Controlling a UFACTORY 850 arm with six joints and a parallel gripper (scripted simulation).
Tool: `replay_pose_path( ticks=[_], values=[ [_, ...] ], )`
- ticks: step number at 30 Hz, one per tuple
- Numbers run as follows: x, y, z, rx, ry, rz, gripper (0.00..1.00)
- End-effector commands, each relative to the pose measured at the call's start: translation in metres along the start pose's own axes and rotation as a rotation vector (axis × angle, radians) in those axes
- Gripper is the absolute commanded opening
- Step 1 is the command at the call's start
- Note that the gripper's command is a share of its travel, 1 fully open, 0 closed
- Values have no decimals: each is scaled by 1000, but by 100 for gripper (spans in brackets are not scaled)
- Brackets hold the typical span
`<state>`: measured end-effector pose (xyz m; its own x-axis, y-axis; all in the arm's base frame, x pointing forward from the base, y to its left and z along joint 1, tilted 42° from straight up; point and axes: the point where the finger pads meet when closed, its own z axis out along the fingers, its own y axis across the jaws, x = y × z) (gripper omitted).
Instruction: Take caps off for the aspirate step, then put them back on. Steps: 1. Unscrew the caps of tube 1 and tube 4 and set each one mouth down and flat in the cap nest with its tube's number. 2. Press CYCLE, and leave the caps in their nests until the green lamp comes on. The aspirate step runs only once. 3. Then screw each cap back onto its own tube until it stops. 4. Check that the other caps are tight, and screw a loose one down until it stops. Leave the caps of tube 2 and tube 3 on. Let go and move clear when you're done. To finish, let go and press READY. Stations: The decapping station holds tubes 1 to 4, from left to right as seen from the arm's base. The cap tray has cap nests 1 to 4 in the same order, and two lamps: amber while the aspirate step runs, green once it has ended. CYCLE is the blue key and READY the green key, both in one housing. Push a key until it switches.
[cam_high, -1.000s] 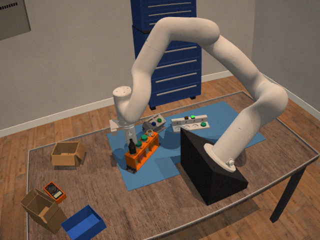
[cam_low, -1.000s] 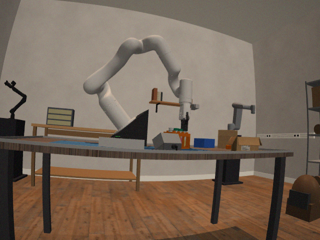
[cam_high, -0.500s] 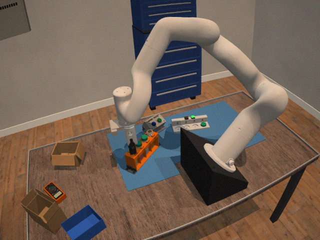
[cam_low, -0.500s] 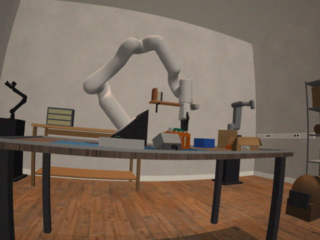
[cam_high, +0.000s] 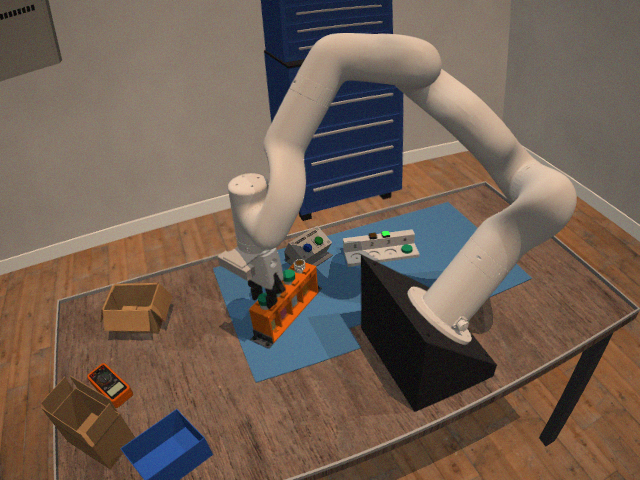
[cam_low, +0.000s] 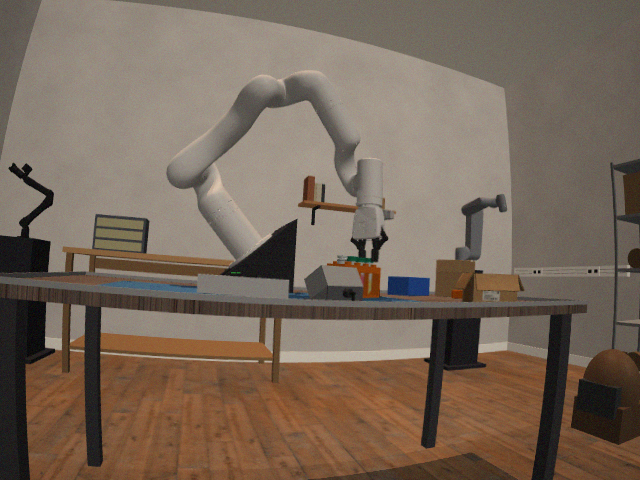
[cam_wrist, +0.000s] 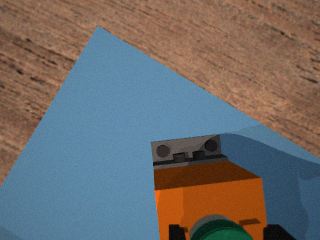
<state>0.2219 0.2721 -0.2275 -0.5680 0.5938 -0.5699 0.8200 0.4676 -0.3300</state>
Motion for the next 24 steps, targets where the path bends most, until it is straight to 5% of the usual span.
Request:
replay_pose_path(
  ticks=[1,14,21,22,24],
  values=[
    [0,1,-1,23,7,-244,46],
    [0,1,-1,20,14,-898,46],
    [0,1,-1,20,14,-898,46],
    [0,1,-1,20,14,-898,0],
    [0,1,-1,20,14,-898,0]
  ],
)
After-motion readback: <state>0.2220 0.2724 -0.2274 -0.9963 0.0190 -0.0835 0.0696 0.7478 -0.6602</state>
